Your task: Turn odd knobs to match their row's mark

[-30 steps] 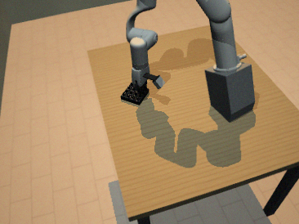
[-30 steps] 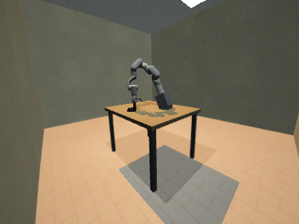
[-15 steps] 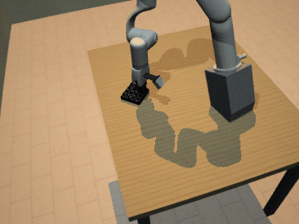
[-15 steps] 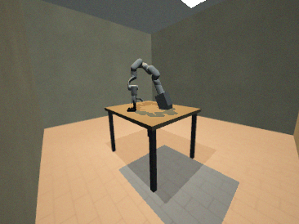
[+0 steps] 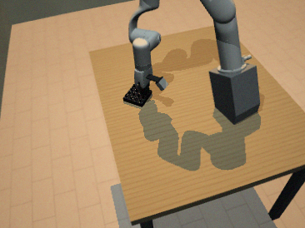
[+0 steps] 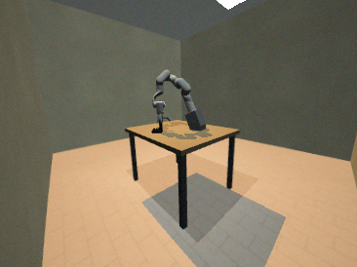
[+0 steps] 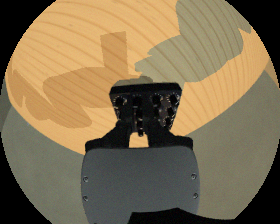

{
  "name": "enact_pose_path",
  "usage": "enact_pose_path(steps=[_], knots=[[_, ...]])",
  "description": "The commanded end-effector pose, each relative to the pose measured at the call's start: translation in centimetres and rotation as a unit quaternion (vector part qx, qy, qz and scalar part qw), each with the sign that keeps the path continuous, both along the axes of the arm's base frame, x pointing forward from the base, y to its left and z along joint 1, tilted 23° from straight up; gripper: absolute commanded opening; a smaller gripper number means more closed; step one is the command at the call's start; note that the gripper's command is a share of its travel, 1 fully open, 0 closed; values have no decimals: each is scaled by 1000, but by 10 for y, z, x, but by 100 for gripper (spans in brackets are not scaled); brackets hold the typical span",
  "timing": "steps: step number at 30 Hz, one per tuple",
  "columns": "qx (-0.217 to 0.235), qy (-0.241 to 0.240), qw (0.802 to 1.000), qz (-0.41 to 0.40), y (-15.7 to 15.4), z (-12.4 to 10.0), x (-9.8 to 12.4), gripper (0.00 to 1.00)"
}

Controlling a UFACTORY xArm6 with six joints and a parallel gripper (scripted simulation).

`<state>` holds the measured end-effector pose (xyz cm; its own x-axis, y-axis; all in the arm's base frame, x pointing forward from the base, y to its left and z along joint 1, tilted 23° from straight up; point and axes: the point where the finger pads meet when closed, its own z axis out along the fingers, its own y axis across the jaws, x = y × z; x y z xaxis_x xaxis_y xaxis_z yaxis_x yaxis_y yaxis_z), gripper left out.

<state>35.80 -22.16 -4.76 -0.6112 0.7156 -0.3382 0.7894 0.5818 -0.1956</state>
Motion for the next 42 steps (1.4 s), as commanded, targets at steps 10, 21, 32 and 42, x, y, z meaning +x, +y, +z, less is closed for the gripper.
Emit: enact_pose_path(steps=[10,21,32,42], knots=[[0,-1,1000,0,0,1,1,8],[-1,1,1000,5,0,1,1,8],[-3,13,999,35,0,1,1,8],[-5,33,996,81,0,1,1,8]])
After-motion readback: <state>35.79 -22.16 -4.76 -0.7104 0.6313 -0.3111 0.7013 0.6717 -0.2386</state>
